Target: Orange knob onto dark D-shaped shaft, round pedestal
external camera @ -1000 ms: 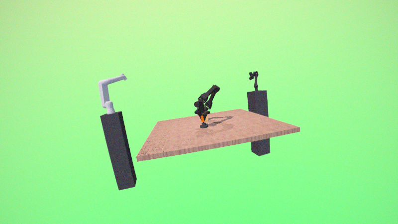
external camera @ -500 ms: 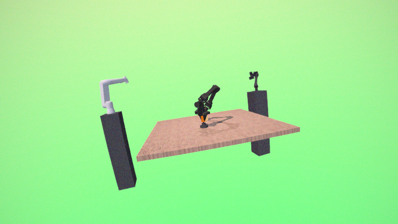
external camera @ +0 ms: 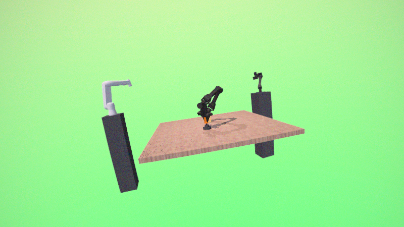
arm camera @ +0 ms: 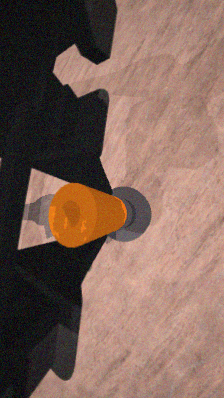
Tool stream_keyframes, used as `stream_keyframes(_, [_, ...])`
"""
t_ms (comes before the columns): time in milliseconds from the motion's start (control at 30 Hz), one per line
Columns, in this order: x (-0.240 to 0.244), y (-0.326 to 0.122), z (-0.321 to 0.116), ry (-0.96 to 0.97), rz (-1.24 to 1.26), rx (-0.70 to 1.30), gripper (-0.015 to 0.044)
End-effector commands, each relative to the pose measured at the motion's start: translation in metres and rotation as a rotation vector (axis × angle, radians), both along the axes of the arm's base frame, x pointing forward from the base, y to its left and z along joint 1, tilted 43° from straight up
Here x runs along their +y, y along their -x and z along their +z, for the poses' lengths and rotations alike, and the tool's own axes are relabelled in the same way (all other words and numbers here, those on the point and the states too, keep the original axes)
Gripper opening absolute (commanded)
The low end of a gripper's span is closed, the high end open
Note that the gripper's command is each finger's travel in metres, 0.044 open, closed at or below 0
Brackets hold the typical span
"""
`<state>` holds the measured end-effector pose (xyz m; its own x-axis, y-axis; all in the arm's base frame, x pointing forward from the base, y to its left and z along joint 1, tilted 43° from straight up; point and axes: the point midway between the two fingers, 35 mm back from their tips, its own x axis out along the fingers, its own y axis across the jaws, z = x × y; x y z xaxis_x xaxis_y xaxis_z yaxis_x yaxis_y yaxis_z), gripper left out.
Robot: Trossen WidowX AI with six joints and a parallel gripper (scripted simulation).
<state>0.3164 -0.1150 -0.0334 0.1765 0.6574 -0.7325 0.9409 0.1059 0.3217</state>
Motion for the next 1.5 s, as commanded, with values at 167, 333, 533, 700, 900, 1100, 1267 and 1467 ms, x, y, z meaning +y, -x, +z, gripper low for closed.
stream_keyframes(167, [-0.0002,0.0,-0.0011,-0.012,-0.062,0.054,0.0])
stream_keyframes(333, [0.0009,0.0006,-0.0009,-0.012,-0.062,0.054,0.0])
stream_keyframes(533, [0.0021,0.0,-0.0022,-0.012,-0.062,0.054,0.0])
stream_keyframes(700, [0.0023,-0.0001,-0.0026,-0.012,-0.062,0.054,0.0])
stream_keyframes(900, [0.0005,0.0003,-0.001,-0.012,-0.062,0.054,0.0])
stream_keyframes(1100, [-0.0016,-0.0001,0.0008,-0.016,-0.081,0.071,0.0])
stream_keyframes(1267, [-0.0015,-0.0006,-0.0008,-0.047,-0.208,0.185,0.0])
stream_keyframes(1467, [0.0001,0.0,-0.0016,-0.049,-0.216,0.192,0.0])
